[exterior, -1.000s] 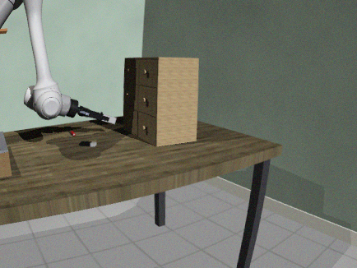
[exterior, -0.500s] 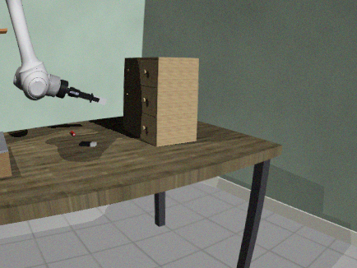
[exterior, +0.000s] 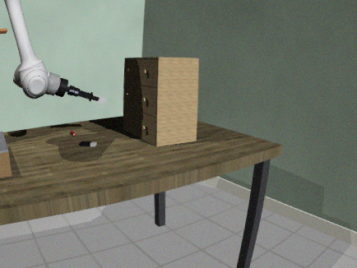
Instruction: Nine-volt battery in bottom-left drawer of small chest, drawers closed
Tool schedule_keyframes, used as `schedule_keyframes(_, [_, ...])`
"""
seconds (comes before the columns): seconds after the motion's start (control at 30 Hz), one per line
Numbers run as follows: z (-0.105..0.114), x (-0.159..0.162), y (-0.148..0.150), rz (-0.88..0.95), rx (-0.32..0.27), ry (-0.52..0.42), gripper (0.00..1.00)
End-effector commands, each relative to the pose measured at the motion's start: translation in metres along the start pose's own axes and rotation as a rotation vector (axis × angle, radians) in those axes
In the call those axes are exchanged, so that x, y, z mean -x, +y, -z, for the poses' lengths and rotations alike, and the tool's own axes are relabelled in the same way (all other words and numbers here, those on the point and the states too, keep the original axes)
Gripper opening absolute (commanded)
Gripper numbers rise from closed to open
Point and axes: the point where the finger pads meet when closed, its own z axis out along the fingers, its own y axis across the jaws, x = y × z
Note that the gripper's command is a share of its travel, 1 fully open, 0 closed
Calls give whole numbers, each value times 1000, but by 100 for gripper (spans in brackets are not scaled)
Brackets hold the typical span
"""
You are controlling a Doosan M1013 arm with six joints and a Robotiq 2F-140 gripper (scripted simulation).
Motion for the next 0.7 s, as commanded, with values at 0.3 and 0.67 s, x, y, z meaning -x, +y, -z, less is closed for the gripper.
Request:
schedule_keyframes(0.3, [6, -3, 0, 0, 0, -58, 0])
schedule_keyframes(0.67, [19, -8, 0, 0, 0, -178, 0])
